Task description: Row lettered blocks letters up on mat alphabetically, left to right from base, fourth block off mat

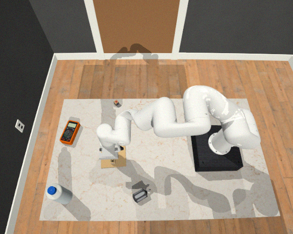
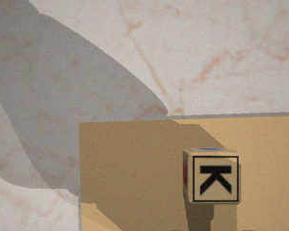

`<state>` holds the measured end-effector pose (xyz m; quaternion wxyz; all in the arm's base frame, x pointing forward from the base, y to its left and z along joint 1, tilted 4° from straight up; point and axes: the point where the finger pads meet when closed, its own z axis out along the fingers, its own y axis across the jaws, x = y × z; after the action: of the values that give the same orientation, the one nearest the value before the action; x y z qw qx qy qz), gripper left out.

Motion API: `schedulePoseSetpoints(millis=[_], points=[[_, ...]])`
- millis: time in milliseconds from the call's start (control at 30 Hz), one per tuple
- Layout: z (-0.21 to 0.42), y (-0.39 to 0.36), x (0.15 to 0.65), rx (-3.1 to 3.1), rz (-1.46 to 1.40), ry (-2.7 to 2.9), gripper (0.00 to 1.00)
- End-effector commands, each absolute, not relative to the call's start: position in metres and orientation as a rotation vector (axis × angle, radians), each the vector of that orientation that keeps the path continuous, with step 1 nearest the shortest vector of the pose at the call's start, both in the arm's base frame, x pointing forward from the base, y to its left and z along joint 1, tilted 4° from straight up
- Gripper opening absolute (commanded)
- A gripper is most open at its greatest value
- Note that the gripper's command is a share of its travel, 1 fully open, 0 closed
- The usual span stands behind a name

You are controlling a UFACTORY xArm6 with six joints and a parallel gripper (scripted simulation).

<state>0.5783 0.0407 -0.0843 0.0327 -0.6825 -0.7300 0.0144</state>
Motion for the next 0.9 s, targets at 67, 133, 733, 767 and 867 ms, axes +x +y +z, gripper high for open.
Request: schedulePoseSetpoints(millis=[67, 133, 733, 767, 867], points=[[-0.0983, 0.0414, 0.5818, -2.104, 0.036, -2.251, 0.23], [-0.0997, 0.0414, 0.5817, -2.104, 0.036, -2.251, 0.23], [-0.1001, 0.0414, 0.5817, -2.104, 0.036, -2.251, 0.23], [-0.1001, 0.0414, 0.5817, -2.104, 0.036, -2.251, 0.23], [-0.1001, 0.0414, 0.5817, -2.104, 0.036, -2.251, 0.23]])
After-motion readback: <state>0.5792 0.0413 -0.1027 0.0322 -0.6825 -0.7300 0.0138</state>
